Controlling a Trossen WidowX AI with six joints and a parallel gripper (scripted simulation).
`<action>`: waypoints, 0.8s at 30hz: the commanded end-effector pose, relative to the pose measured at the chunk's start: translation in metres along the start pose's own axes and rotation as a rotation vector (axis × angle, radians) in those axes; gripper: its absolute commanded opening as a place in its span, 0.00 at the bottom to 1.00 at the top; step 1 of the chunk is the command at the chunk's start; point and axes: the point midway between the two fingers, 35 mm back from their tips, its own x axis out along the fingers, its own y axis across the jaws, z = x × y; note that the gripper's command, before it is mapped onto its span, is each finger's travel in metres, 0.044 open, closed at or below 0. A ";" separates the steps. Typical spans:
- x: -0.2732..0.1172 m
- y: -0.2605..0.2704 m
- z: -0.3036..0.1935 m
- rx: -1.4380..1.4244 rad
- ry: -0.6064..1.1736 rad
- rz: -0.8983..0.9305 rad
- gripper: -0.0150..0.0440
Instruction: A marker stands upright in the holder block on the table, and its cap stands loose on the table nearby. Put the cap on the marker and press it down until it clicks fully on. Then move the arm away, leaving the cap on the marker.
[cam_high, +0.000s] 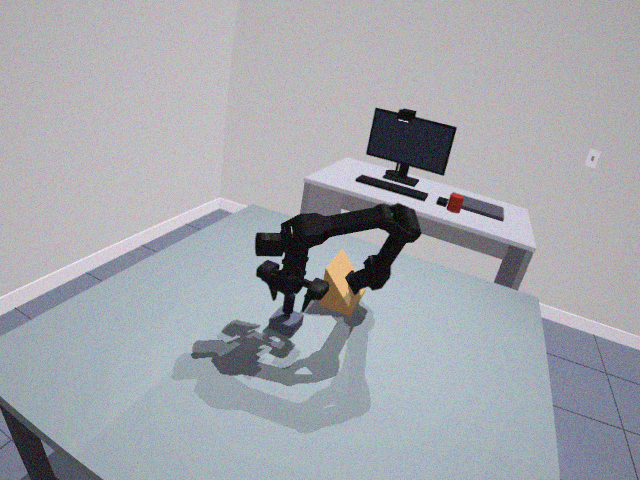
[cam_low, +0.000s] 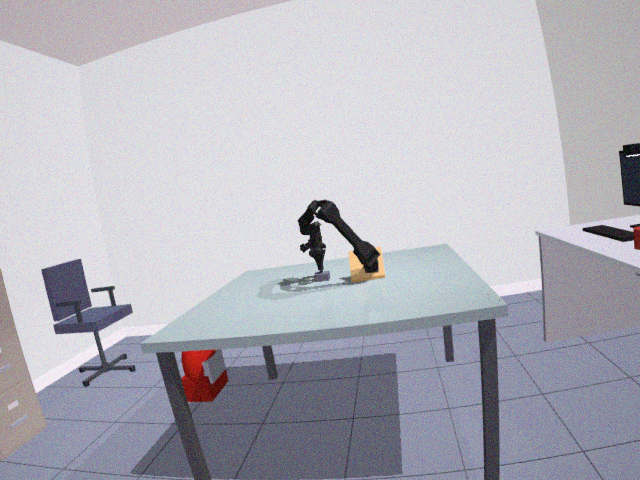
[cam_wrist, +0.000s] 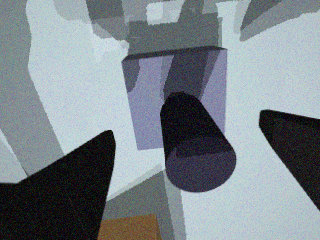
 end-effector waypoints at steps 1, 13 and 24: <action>-0.008 -0.001 0.001 0.001 0.000 -0.001 1.00; -0.067 -0.001 0.000 0.015 -0.001 0.001 0.87; -0.065 -0.001 0.000 0.017 -0.002 0.002 0.38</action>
